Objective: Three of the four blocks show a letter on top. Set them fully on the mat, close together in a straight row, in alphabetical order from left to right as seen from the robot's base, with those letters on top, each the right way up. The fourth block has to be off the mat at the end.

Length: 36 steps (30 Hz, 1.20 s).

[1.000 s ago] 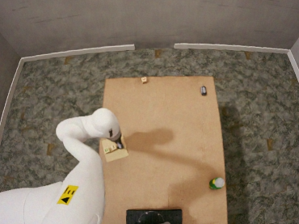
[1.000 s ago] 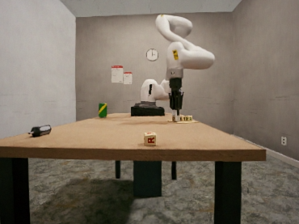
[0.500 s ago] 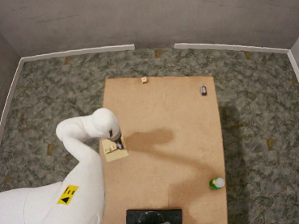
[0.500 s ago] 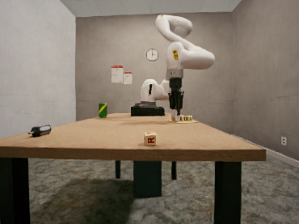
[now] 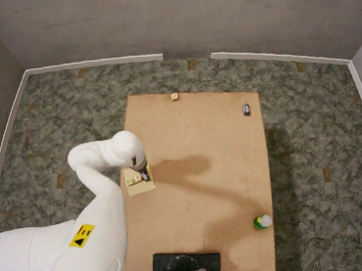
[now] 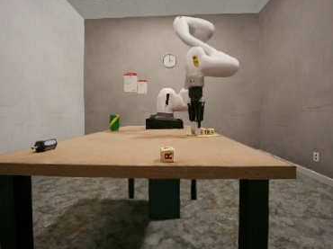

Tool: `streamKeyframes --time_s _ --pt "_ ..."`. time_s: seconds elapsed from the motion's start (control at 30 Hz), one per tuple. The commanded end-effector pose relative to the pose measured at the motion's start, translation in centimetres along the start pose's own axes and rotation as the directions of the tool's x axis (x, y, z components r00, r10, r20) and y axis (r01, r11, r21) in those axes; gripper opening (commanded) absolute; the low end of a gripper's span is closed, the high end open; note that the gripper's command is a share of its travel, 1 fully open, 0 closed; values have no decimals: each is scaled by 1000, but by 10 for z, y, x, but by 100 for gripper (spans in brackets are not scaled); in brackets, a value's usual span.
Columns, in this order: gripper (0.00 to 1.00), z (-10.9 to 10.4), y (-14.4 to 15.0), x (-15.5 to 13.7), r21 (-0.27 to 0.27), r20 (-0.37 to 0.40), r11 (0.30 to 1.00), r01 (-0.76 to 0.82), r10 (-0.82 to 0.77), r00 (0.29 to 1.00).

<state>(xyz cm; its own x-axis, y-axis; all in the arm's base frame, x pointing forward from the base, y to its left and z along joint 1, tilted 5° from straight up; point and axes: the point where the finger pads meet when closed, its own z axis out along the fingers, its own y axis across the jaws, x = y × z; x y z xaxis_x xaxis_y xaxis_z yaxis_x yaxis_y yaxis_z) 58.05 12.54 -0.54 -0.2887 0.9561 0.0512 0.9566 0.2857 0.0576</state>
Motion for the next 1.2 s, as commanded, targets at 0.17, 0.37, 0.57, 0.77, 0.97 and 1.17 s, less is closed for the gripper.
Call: streamKeyframes --time_s 0.17,0.37,0.57,0.77,0.97,1.17 --pt "35 -16 3 2 -4 -4 1000 -8 8 1000" --pt "35 -34 2 0 -3 0 1000 -5 5 1000" --pt "35 -67 2 -1 -3 1 1000 -7 7 1000" --pt "35 -89 2 -1 -3 1 1000 -5 5 1000" --pt "35 -92 1 0 -2 1 1000 -4 4 1000" --pt "100 -91 1 0 -1 1 1000 -4 4 1000"
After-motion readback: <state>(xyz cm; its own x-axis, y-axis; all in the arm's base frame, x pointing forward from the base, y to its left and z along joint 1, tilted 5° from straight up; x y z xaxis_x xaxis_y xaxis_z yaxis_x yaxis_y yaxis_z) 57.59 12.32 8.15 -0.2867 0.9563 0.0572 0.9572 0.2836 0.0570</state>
